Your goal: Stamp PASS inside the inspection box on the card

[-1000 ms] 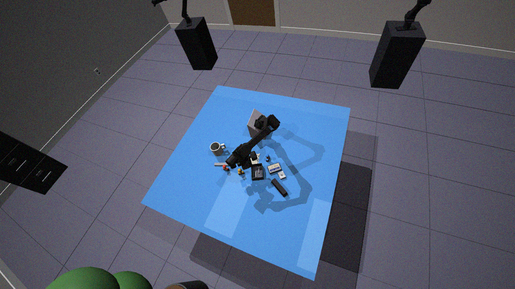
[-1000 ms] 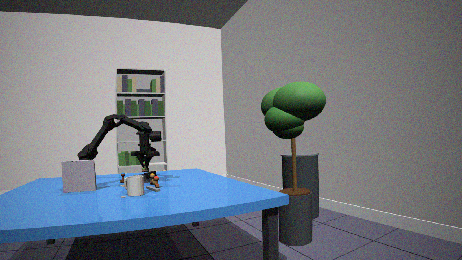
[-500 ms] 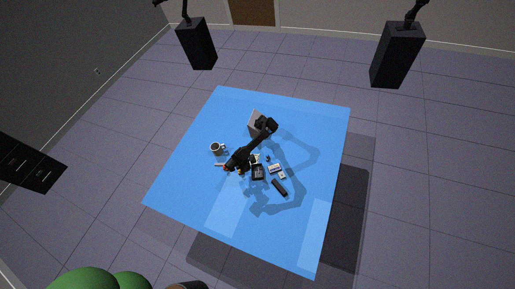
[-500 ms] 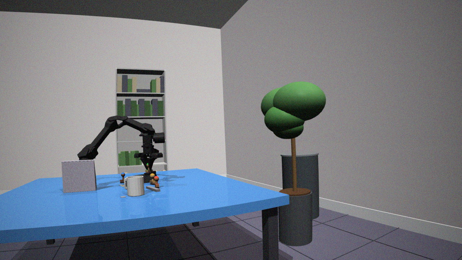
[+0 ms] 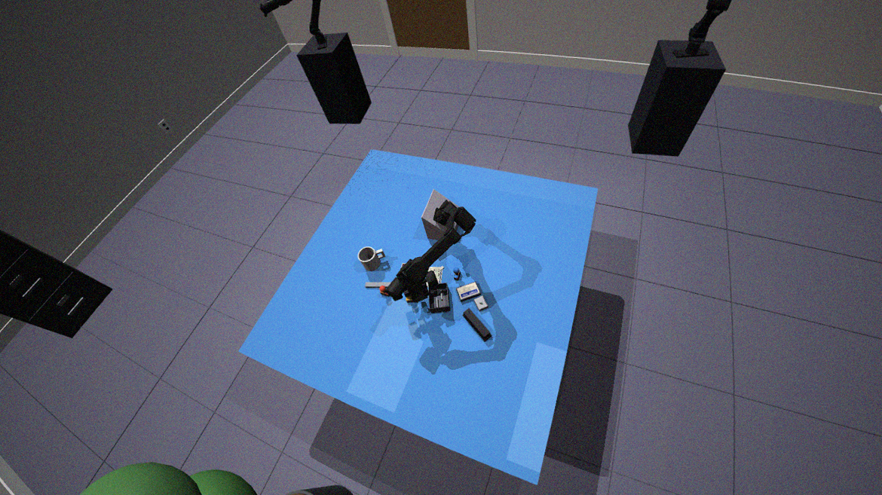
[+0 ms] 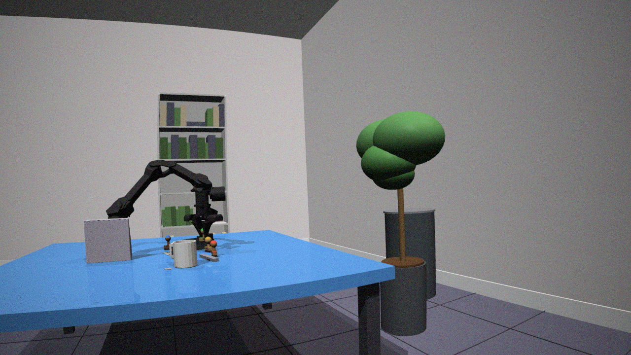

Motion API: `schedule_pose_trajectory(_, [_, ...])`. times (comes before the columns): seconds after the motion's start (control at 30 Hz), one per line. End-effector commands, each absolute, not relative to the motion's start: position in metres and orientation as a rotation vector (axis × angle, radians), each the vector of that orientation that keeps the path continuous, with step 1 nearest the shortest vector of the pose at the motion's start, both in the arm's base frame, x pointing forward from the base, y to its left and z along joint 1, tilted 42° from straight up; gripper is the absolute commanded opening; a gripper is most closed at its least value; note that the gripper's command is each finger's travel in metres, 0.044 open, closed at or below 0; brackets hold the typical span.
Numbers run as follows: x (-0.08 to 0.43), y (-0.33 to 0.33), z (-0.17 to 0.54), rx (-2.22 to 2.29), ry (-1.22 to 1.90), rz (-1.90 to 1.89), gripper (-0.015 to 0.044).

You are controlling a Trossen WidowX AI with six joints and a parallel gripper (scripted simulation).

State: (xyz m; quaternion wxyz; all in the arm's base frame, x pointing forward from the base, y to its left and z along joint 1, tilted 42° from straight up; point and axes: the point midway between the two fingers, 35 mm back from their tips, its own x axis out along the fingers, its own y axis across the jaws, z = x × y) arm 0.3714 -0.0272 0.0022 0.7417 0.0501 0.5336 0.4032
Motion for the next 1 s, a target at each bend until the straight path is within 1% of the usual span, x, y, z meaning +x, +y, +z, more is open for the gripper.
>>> schedule_pose_trajectory(0.0, [0.372, -0.022, -0.003, 0.119, 1.17, 0.881, 0.0])
schedule_pose_trajectory(0.63, [0.373, -0.003, -0.024, 0.121, 1.169, 0.883, 0.0])
schedule_pose_trajectory(0.93, [0.373, -0.005, -0.021, 0.112, 1.169, 0.886, 0.0236])
schedule_pose_trajectory(0.97, [0.373, -0.005, -0.021, 0.112, 1.169, 0.886, 0.0251])
